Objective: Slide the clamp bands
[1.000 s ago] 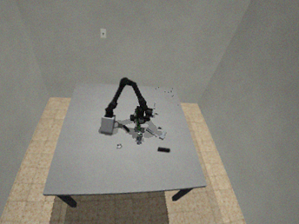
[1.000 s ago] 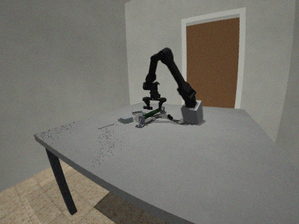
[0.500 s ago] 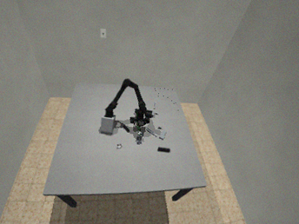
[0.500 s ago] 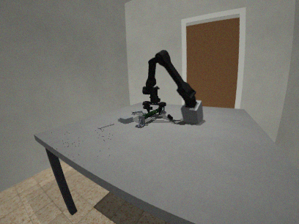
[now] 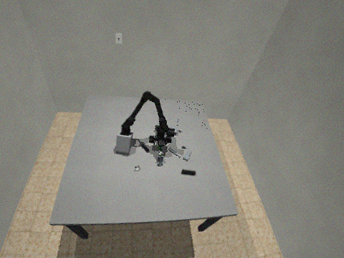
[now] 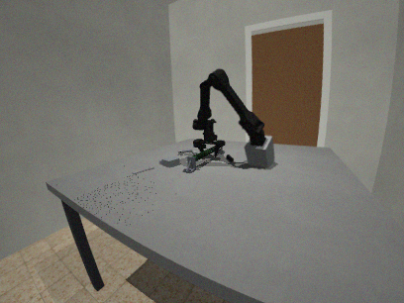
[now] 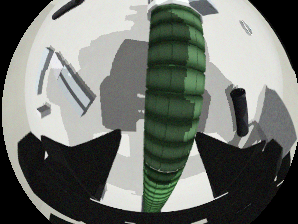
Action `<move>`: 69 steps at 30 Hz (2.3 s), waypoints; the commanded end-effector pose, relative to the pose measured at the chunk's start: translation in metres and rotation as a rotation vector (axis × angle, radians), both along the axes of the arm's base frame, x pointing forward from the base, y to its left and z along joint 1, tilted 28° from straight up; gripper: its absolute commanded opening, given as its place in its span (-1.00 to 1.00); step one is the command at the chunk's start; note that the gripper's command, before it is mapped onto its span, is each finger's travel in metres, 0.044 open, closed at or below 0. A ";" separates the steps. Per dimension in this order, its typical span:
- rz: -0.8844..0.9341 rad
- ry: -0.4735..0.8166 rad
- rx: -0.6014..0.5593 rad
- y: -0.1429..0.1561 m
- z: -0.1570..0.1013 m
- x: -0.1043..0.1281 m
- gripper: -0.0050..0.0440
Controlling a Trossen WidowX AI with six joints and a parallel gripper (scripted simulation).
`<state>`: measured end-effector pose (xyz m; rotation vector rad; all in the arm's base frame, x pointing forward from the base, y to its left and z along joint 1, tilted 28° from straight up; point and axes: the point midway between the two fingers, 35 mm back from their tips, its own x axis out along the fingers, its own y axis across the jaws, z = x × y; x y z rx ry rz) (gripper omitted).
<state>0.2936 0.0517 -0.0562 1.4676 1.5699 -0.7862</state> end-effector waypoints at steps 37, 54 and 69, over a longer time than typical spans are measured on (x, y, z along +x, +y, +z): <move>-0.002 0.008 0.002 0.001 -0.002 -0.002 -0.65; -0.002 0.008 0.002 0.001 -0.002 -0.002 0.28; -0.002 0.008 0.001 0.017 0.043 -0.006 1.00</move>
